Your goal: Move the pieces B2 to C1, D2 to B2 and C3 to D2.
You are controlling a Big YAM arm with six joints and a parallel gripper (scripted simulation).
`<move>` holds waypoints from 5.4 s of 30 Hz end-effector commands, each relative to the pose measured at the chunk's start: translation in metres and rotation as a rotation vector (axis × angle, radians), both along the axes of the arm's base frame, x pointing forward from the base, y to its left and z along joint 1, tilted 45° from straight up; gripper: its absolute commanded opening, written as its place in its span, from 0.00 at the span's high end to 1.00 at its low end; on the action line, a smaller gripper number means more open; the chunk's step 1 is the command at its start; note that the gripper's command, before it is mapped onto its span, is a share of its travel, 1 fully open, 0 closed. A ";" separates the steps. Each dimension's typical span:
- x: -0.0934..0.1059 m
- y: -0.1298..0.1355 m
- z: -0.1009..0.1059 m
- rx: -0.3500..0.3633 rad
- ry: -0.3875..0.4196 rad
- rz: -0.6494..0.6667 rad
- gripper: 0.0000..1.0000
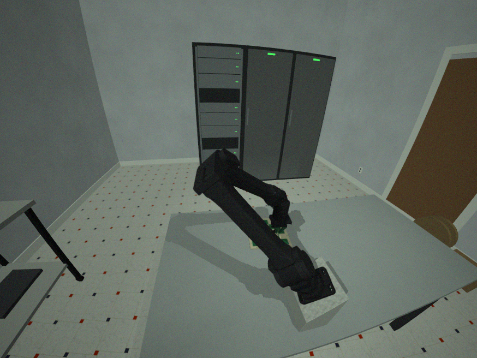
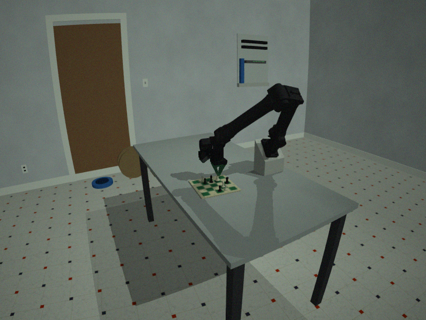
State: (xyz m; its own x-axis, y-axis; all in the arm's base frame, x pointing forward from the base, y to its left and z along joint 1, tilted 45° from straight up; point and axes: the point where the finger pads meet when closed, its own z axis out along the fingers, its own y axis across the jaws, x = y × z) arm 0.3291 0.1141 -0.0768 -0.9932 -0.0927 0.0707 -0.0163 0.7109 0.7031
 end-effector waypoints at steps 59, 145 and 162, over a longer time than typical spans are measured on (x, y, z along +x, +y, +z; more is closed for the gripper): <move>0.017 0.007 0.009 0.002 -0.052 0.010 1.00; 0.007 0.010 -0.002 0.002 -0.015 0.009 1.00; 0.007 0.010 -0.002 0.002 -0.015 0.009 1.00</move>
State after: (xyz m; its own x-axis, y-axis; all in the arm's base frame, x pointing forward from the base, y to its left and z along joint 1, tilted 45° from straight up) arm 0.3304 0.1186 -0.0772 -0.9931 -0.0973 0.0652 -0.0235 0.7106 0.7032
